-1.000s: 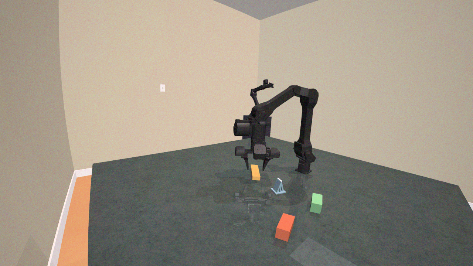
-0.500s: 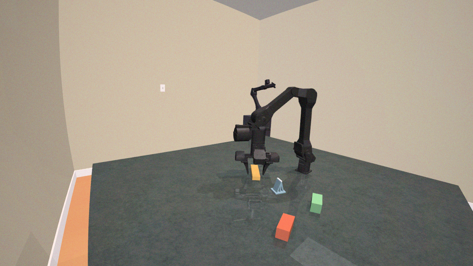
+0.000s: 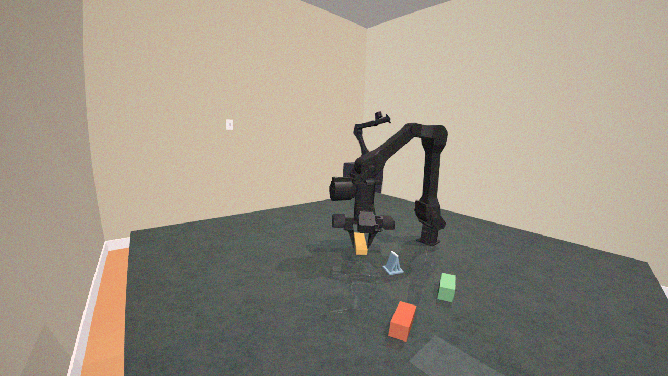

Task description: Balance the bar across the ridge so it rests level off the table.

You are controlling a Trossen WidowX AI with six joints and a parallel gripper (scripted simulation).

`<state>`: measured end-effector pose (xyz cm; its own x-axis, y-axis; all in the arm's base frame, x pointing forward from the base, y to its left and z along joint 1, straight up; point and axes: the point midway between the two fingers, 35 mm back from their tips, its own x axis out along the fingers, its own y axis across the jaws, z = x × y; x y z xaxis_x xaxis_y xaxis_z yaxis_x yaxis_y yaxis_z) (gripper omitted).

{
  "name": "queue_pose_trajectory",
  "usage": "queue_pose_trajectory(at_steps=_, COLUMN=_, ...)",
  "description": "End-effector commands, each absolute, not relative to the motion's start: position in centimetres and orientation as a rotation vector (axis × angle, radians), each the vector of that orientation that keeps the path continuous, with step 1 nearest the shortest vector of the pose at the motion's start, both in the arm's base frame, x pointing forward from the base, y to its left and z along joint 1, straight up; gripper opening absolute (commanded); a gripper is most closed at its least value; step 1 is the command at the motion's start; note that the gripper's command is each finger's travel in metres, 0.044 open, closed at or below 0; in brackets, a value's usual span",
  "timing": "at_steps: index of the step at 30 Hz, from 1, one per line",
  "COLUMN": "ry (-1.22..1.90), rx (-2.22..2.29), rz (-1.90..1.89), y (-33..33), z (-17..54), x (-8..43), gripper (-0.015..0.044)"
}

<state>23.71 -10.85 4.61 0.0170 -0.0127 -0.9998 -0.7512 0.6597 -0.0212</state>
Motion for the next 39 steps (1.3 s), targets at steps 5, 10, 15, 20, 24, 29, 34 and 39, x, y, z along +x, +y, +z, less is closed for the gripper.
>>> queue_pose_trajectory(at_steps=5, ry=1.457, rx=-0.678, rz=0.648, y=-10.8, z=4.6, x=23.7, gripper=0.0124)
queue_pose_trajectory(at_steps=10, ry=1.456, rx=-0.678, rz=0.648, y=-10.9, z=5.0, x=23.8, gripper=0.0032)
queue_pose_trajectory(at_steps=15, ry=1.456, rx=-0.677, rz=0.648, y=-10.9, z=6.2, x=23.9, gripper=0.0000)
queue_pose_trajectory(at_steps=20, ry=1.455, rx=-0.676, rz=0.647, y=-11.0, z=7.4, x=24.1, gripper=0.0000)
queue_pose_trajectory(at_steps=24, ry=1.455, rx=-0.676, rz=0.647, y=-11.0, z=8.5, x=24.1, gripper=0.0000)
queue_pose_trajectory(at_steps=29, ry=1.454, rx=-0.675, rz=0.647, y=-11.0, z=9.7, x=24.1, gripper=0.0000)
queue_pose_trajectory(at_steps=34, ry=1.454, rx=-0.675, rz=0.647, y=-11.0, z=11.0, x=24.1, gripper=0.0000)
queue_pose_trajectory(at_steps=39, ry=1.454, rx=-0.674, rz=0.647, y=-10.9, z=12.3, x=23.9, gripper=0.0000)
